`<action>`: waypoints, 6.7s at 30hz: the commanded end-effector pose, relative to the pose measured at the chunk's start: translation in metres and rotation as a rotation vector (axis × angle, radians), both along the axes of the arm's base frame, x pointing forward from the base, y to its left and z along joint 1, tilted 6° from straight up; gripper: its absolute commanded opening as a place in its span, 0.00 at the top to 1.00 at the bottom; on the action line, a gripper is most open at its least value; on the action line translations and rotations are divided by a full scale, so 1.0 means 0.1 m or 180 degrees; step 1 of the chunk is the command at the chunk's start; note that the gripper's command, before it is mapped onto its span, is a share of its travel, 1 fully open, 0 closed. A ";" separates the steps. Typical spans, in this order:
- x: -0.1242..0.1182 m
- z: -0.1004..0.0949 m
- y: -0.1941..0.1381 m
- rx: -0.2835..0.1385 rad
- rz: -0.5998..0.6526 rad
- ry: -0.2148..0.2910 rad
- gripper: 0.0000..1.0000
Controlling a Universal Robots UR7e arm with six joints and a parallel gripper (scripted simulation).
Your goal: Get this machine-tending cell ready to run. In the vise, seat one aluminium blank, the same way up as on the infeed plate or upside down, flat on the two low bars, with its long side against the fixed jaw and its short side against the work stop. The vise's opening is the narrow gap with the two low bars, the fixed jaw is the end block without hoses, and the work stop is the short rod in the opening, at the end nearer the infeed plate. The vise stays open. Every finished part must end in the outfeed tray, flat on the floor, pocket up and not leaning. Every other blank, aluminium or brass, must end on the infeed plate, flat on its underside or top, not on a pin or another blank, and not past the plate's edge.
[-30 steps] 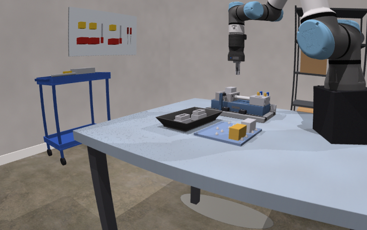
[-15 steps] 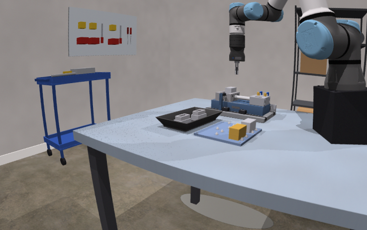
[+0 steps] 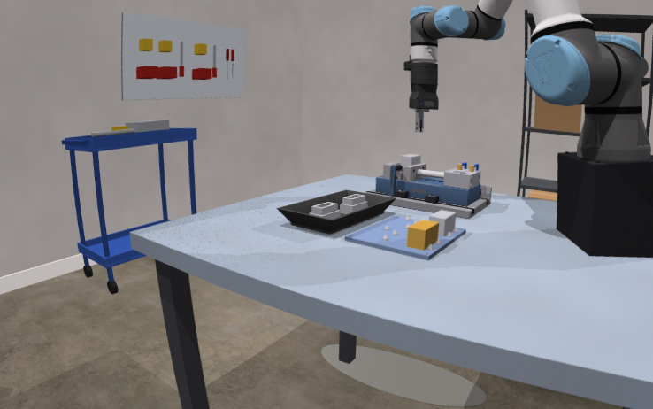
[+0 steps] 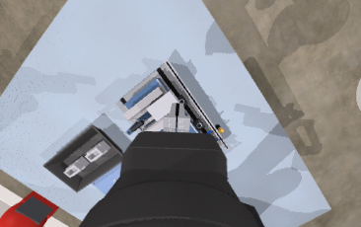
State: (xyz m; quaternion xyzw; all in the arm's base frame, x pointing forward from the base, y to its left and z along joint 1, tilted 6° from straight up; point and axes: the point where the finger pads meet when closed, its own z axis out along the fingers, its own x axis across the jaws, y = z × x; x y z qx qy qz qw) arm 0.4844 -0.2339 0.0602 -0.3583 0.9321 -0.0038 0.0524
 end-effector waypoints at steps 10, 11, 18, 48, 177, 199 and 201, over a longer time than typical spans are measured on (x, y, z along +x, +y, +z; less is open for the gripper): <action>0.05 0.01 -0.10 -0.0113 0.1252 -0.0053 1.00; 0.06 0.01 -0.11 -0.0123 0.1346 -0.0056 1.00; 0.06 0.01 -0.15 -0.0175 0.1856 -0.0073 1.00; 0.06 0.01 -0.17 -0.0205 0.2140 -0.0082 1.00; 0.13 -0.61 -0.15 -0.0204 0.2140 -0.0082 1.00; 0.13 -0.61 -0.15 -0.0205 0.2140 -0.0082 1.00; 0.13 -0.61 -0.15 -0.0205 0.2140 -0.0082 1.00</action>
